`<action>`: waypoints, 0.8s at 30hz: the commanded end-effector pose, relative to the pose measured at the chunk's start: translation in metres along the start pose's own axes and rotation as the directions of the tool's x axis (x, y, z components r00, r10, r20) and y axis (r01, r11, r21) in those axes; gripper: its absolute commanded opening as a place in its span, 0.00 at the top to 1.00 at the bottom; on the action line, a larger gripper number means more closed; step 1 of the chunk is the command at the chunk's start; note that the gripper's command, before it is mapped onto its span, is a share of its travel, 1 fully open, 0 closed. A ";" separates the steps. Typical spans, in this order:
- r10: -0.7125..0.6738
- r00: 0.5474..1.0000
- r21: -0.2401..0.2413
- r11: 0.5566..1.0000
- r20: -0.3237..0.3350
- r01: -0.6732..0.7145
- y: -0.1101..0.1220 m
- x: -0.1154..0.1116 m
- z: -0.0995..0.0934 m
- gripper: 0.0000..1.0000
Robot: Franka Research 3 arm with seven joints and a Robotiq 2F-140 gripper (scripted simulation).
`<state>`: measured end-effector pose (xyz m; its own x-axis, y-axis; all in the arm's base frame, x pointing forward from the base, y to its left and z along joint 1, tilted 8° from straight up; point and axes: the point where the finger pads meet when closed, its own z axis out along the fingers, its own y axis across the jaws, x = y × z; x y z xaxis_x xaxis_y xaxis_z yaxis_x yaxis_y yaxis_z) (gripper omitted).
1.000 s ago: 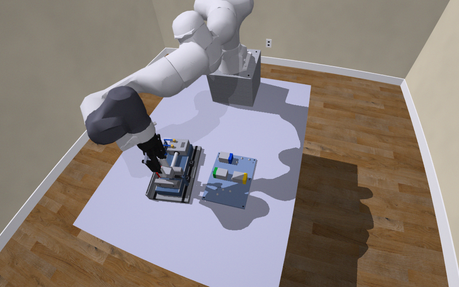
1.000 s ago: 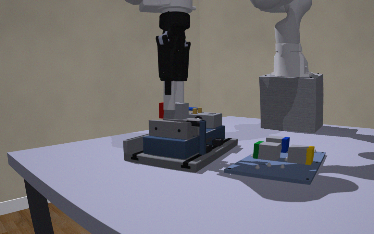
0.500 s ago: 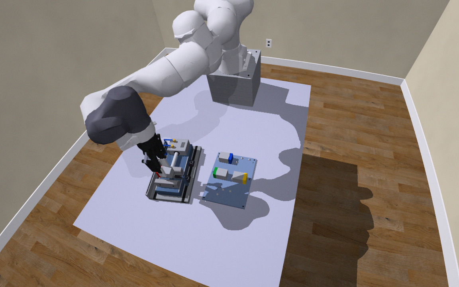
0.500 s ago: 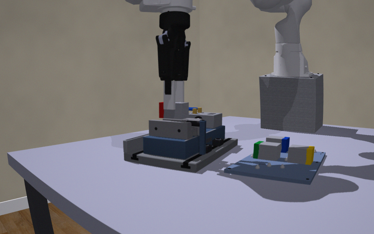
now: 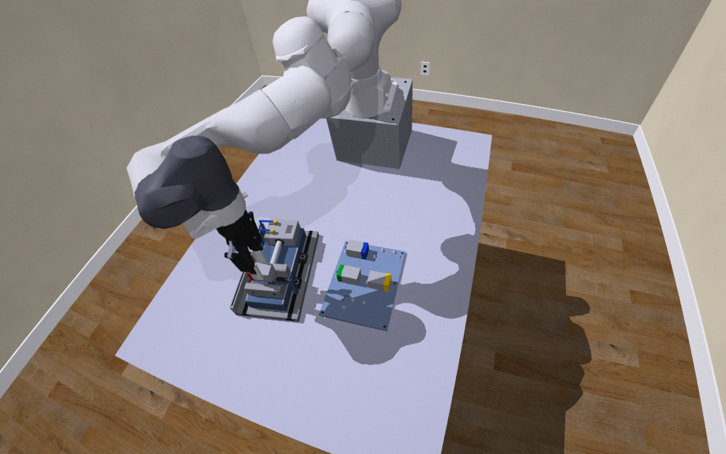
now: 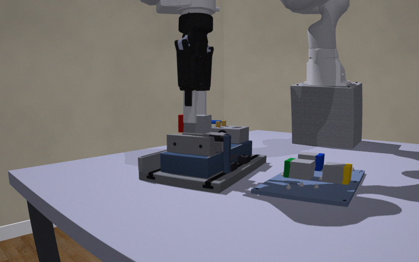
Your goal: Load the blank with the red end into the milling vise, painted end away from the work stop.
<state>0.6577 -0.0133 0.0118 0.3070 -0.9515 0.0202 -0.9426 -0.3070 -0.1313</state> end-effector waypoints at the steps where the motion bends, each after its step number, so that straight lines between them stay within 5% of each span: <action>1: -0.005 1.000 0.001 1.000 -0.002 0.005 -0.001 0.000 0.000 1.00; 24: -0.005 1.000 0.001 1.000 -0.002 0.005 0.000 0.000 0.002 1.00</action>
<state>0.6575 -0.0147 0.0099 0.3069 -0.9515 0.0230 -0.9427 -0.3072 -0.1304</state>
